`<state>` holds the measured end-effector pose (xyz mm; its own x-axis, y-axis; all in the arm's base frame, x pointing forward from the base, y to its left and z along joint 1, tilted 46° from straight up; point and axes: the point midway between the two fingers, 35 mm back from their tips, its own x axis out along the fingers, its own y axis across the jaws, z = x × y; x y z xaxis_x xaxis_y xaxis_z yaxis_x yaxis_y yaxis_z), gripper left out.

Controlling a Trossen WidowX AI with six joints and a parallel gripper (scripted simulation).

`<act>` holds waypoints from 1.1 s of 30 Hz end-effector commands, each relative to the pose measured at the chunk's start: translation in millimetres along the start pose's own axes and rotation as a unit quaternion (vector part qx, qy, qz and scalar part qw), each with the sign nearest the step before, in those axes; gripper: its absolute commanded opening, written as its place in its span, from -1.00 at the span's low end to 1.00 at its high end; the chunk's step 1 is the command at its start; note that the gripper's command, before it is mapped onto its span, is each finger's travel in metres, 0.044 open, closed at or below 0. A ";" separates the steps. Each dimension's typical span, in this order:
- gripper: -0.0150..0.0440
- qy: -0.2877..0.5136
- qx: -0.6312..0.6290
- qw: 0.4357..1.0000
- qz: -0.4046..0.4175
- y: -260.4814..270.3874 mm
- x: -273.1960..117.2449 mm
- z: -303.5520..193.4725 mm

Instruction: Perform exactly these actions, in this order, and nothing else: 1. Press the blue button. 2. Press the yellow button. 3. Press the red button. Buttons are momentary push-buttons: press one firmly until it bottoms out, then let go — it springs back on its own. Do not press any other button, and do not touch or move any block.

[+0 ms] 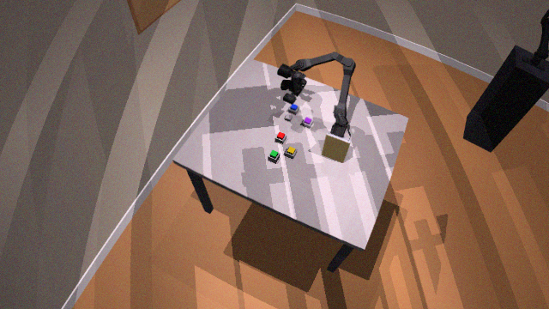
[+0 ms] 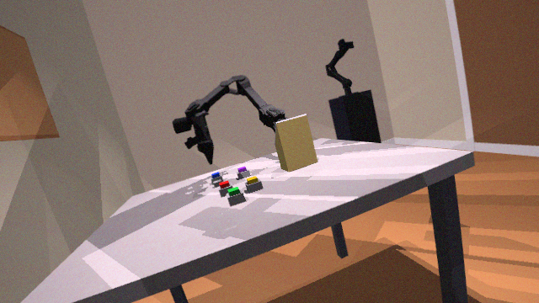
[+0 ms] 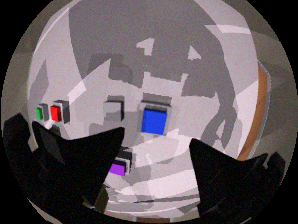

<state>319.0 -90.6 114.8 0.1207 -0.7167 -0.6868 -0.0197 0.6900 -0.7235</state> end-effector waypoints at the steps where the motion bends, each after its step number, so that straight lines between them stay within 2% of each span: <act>1: 0.06 0.008 -0.009 1.000 0.002 3.5 23.1 -4.1; 7: -0.42 0.008 -0.009 1.000 0.002 3.5 23.1 -4.1; 18: -0.42 0.008 -0.009 1.000 0.002 3.5 24.2 -4.1; 33: -0.42 0.008 -0.009 1.000 0.002 3.6 48.1 -4.2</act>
<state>321.4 -119.4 87.2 0.1146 -0.7195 -0.6849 -0.0241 0.6873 -0.7260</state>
